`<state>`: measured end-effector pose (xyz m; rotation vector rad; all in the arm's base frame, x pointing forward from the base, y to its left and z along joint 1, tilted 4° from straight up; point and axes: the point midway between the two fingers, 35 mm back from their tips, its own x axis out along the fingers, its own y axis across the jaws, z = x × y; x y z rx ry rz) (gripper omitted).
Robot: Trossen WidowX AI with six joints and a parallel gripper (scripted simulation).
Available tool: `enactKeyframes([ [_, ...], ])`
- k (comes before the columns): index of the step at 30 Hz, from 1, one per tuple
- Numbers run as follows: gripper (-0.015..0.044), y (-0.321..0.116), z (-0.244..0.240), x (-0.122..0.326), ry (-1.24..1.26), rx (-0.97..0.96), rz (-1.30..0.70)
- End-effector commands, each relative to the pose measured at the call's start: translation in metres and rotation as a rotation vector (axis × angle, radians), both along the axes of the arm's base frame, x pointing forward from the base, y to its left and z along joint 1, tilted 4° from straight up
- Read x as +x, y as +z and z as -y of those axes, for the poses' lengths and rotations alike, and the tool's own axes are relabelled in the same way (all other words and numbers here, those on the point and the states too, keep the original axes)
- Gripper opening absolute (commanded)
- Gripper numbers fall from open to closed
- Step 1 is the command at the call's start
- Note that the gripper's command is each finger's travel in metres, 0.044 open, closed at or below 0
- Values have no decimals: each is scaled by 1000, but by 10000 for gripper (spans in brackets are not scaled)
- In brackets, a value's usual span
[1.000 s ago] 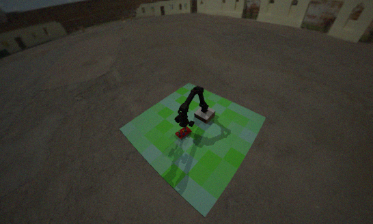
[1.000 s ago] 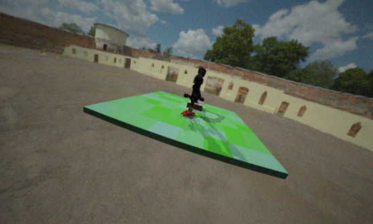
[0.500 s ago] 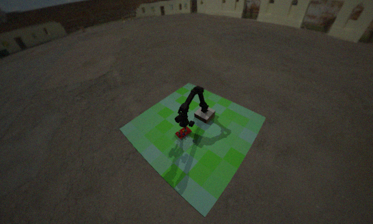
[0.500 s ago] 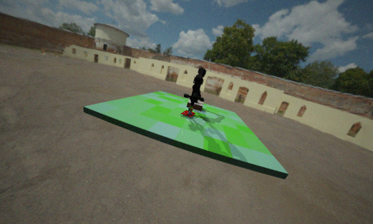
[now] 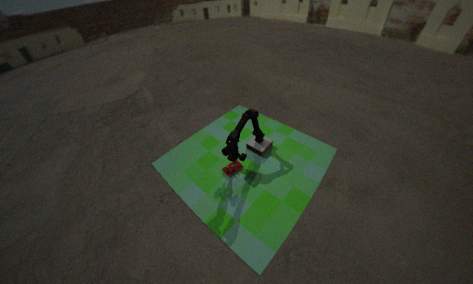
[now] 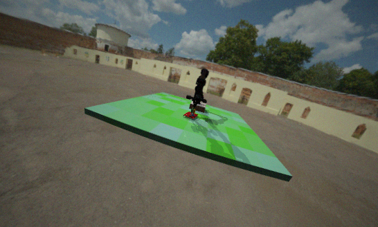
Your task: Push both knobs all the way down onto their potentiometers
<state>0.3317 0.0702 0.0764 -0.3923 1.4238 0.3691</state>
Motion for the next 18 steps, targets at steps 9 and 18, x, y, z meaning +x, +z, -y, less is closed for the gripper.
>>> enactKeyframes([
  [9, 0, -14, 1, 3, -5, -6, -5],
  [18, 0, -20, 1, 4, -5, -6, -5],
])
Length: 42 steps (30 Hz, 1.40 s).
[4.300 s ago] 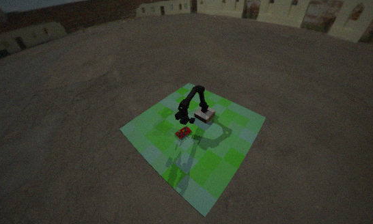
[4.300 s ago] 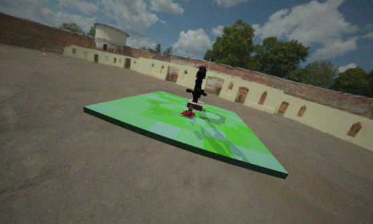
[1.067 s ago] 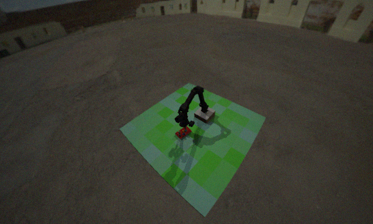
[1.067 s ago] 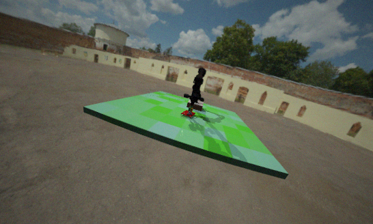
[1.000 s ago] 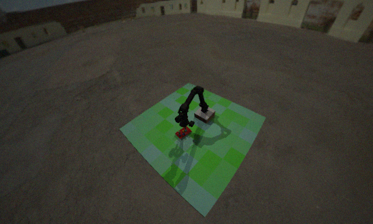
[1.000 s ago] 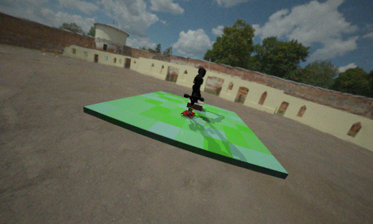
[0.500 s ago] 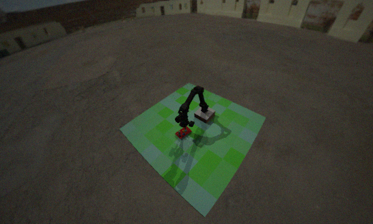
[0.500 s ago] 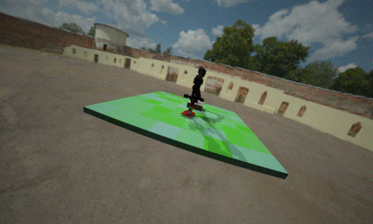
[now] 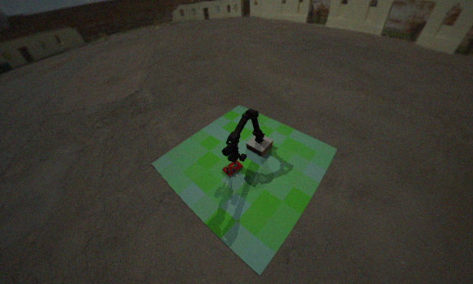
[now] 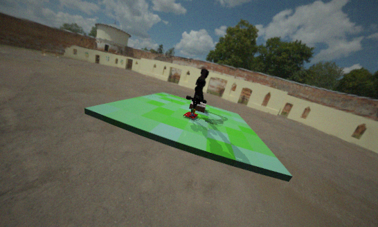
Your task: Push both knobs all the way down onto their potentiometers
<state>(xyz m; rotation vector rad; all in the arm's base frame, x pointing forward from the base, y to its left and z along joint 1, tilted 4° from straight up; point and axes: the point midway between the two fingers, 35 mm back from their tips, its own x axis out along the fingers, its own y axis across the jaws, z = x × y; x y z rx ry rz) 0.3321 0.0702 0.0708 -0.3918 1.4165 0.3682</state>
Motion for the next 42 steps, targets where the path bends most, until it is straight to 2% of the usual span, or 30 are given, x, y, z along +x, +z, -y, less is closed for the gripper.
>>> enactKeyframes([
  [1, 0, -15, 1, 3, -5, -8, -12],
  [42, 0, -23, 0, 4, -5, -8, -12],
])
